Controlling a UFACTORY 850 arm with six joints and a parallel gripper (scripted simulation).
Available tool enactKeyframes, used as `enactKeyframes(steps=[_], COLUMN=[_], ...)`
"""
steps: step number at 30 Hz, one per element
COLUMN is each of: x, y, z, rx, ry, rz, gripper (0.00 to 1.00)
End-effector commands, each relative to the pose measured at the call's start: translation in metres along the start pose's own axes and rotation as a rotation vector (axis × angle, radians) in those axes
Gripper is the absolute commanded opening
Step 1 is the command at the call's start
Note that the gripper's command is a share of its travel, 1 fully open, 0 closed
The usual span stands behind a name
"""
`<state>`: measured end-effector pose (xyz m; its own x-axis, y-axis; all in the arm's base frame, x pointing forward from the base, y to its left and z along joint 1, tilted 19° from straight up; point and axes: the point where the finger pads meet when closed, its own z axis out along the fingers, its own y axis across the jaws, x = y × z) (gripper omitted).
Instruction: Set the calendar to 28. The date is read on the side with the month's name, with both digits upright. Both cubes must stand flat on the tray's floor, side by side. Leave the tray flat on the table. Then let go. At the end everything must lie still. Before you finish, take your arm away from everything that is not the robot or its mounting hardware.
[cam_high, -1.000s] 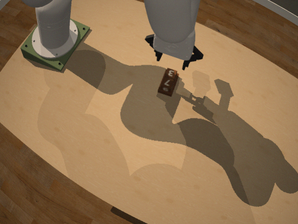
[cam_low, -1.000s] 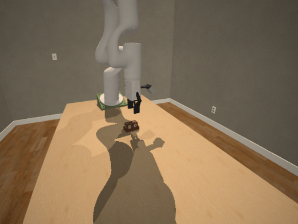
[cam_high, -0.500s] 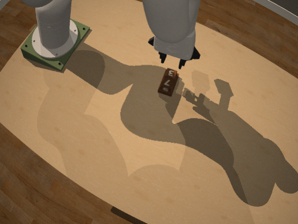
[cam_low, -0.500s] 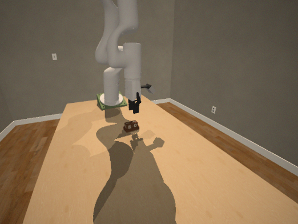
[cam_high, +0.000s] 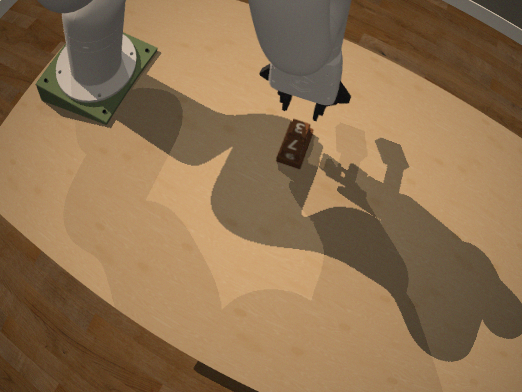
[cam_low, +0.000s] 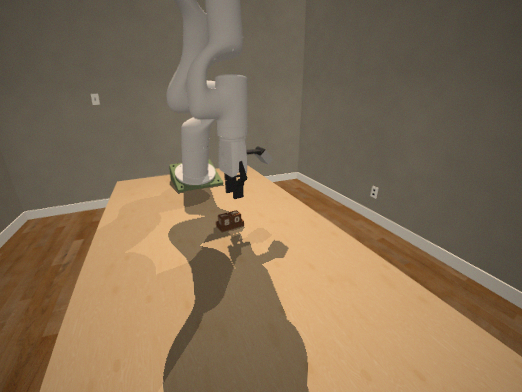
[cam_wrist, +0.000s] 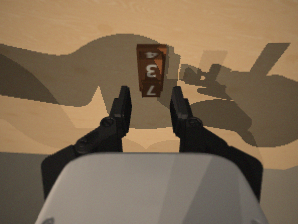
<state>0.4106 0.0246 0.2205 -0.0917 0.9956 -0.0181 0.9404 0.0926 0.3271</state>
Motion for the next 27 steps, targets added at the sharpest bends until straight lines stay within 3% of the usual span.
enactKeyframes(steps=[1, 15, 27], x=[0.000, 0.000, -0.001], y=[0.001, 0.001, 0.001], z=[0.000, 0.003, 0.019], rx=[-0.001, -0.001, -0.001], ry=[0.000, 0.001, 0.002], rz=[0.000, 0.000, 0.000], gripper=[0.49, 0.49, 0.49])
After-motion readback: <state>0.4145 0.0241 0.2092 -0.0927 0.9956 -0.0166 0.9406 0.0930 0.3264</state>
